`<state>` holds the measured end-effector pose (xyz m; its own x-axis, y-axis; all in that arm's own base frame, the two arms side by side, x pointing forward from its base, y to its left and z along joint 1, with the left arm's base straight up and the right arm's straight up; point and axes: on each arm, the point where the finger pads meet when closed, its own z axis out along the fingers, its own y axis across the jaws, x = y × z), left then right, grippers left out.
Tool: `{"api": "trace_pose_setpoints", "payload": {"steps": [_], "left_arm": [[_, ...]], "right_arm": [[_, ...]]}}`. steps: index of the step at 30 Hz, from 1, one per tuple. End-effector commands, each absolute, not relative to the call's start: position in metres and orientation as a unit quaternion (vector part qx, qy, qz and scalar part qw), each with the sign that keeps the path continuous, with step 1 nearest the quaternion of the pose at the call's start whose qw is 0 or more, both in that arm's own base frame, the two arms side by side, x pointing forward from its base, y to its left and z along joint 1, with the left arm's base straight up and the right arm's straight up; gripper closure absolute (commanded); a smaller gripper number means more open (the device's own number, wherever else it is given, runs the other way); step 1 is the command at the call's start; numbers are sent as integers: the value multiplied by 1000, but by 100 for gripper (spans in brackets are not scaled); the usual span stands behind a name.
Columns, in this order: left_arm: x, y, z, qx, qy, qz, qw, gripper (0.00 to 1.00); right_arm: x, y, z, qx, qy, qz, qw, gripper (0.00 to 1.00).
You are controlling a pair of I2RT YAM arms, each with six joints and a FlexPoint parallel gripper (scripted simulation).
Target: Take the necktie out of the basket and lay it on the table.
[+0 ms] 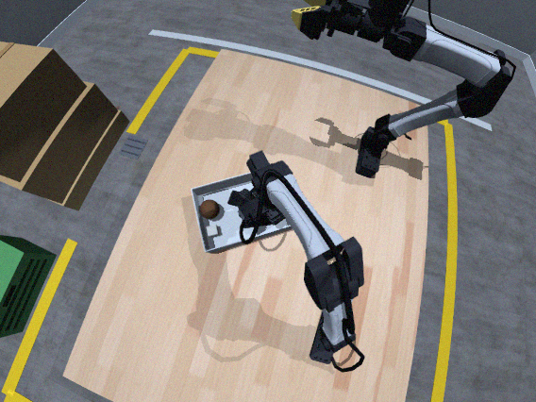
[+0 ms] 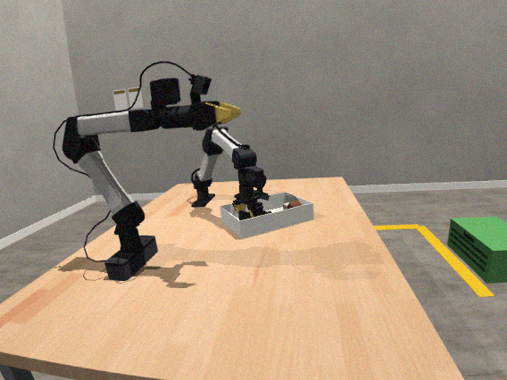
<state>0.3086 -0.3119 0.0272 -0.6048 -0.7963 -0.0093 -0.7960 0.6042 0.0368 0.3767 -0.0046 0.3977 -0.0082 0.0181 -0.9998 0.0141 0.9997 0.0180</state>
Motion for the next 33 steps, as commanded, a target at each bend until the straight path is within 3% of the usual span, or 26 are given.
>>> {"api": "trace_pose_setpoints", "payload": {"steps": [1, 33], "left_arm": [[310, -318, 32, 444, -896, 0, 0, 27], [310, -319, 32, 444, -896, 1, 0, 70]], "right_arm": [[377, -5, 398, 11, 710, 1, 704, 0], [377, -5, 398, 11, 710, 1, 704, 0]]}}
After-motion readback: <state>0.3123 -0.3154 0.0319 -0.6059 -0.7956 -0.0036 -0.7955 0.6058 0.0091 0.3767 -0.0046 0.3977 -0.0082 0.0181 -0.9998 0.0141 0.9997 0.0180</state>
